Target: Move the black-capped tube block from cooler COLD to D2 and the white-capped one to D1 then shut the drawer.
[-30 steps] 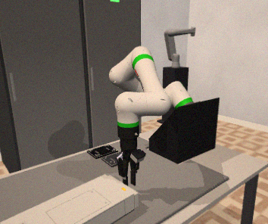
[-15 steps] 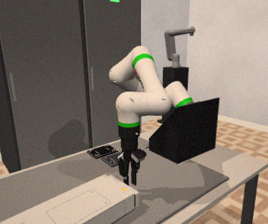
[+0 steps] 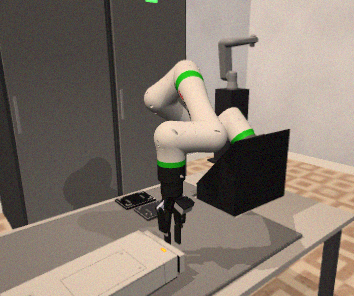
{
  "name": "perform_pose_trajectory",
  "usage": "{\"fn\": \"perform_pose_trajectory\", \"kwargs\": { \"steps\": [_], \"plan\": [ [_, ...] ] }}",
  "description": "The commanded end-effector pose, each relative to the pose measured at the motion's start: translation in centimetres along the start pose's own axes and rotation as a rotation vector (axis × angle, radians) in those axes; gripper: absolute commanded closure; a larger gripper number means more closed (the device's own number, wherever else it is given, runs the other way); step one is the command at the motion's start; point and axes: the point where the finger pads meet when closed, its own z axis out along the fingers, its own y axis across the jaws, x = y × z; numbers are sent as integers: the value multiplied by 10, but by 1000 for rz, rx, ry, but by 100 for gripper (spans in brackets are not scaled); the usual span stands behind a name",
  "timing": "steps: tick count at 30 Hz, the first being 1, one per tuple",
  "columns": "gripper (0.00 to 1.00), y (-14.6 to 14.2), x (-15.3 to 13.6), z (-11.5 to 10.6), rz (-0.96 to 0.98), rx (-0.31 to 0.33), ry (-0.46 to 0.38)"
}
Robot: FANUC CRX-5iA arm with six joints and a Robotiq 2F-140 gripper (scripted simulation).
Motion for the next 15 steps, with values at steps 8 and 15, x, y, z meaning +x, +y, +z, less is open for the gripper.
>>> {"fn": "perform_pose_trajectory", "kwargs": {
  "steps": [8, 15],
  "plan": [
    [66, -2, 0, -1, 0, -2, 1],
    [66, -4, 0, -1, 0, -2, 1]
  ]
}}
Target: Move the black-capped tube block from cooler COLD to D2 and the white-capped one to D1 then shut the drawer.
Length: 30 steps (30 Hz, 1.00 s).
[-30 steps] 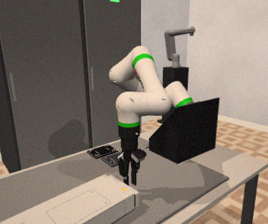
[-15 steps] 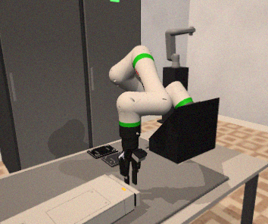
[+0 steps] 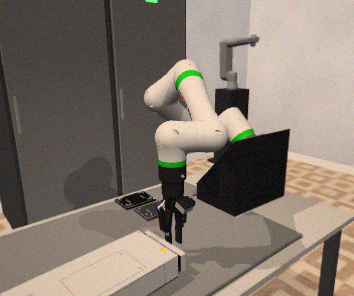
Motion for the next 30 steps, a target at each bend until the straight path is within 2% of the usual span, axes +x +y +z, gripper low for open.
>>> {"fn": "perform_pose_trajectory", "kwargs": {
  "steps": [1, 30],
  "plan": [
    [66, 0, 0, -1, 0, -2, 1],
    [66, -8, 0, -1, 0, -2, 1]
  ]
}}
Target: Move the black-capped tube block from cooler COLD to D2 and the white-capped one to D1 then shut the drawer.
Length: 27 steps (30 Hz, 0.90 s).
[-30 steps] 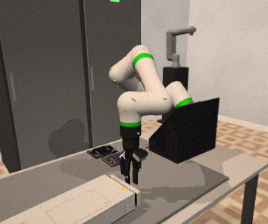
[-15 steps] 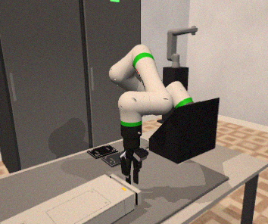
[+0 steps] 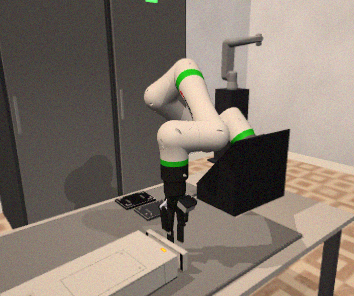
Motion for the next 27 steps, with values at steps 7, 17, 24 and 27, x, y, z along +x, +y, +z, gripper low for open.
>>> {"fn": "perform_pose_trajectory", "kwargs": {
  "steps": [7, 17, 24, 27],
  "plan": [
    [66, -1, 0, -1, 0, -2, 1],
    [66, -1, 0, -1, 0, -2, 1],
    [66, -9, 0, -1, 0, -2, 1],
    [66, -13, 0, -1, 0, -2, 1]
  ]
}}
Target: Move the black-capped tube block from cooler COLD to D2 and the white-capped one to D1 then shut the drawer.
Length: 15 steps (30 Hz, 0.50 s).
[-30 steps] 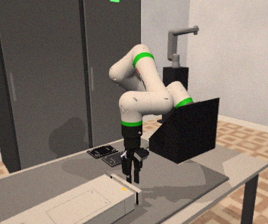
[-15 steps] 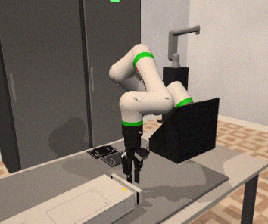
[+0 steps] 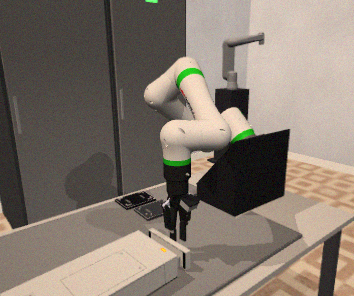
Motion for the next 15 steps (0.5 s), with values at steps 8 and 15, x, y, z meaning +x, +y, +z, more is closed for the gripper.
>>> {"fn": "perform_pose_trajectory", "kwargs": {
  "steps": [8, 15],
  "plan": [
    [66, -9, 0, -1, 0, -2, 1],
    [66, -17, 0, -1, 0, -2, 1]
  ]
}}
